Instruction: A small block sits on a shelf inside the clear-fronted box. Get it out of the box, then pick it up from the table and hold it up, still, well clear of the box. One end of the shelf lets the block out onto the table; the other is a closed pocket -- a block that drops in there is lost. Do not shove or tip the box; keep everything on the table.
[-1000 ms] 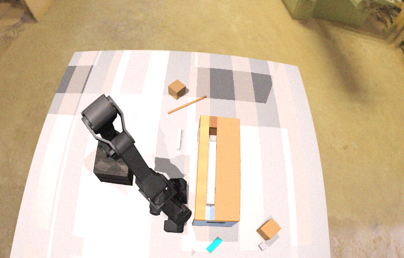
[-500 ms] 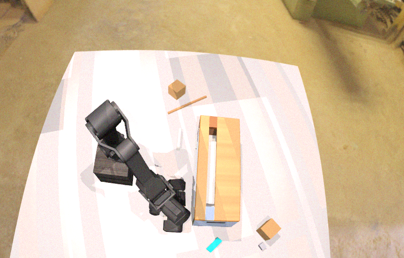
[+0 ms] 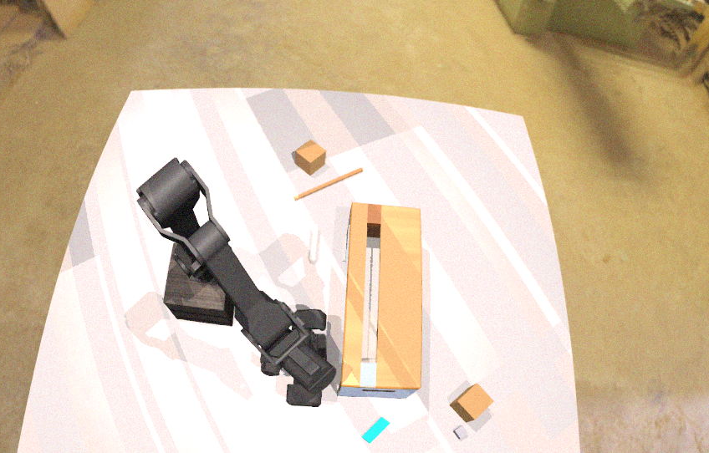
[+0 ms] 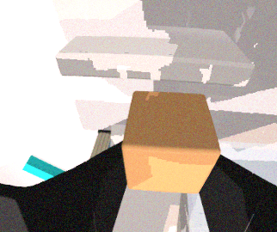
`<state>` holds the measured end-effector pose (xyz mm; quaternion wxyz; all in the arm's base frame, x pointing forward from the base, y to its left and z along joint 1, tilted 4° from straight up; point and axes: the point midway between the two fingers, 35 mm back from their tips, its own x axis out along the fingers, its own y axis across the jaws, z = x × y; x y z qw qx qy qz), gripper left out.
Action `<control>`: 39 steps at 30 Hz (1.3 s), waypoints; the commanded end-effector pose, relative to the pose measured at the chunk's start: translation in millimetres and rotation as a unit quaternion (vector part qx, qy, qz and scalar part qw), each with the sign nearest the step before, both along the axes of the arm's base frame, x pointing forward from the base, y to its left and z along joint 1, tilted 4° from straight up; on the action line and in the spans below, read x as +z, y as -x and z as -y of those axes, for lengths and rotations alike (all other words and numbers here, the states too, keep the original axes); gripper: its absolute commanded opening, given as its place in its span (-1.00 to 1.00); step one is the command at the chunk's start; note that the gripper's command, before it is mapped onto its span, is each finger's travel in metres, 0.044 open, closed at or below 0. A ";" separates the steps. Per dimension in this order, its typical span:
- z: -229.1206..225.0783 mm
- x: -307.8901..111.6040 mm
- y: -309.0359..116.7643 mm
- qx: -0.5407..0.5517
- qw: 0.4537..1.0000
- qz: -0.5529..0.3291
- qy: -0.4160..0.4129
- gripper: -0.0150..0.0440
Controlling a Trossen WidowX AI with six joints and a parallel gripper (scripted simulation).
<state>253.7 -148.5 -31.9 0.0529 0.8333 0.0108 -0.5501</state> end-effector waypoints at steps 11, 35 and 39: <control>-5.6 42.6 -0.1 -0.024 1.000 0.003 0.001 -0.49; -41.3 126.9 14.1 -0.227 0.972 0.061 -0.011 -0.49; -43.6 131.5 16.2 -0.239 0.969 0.066 -0.013 -0.49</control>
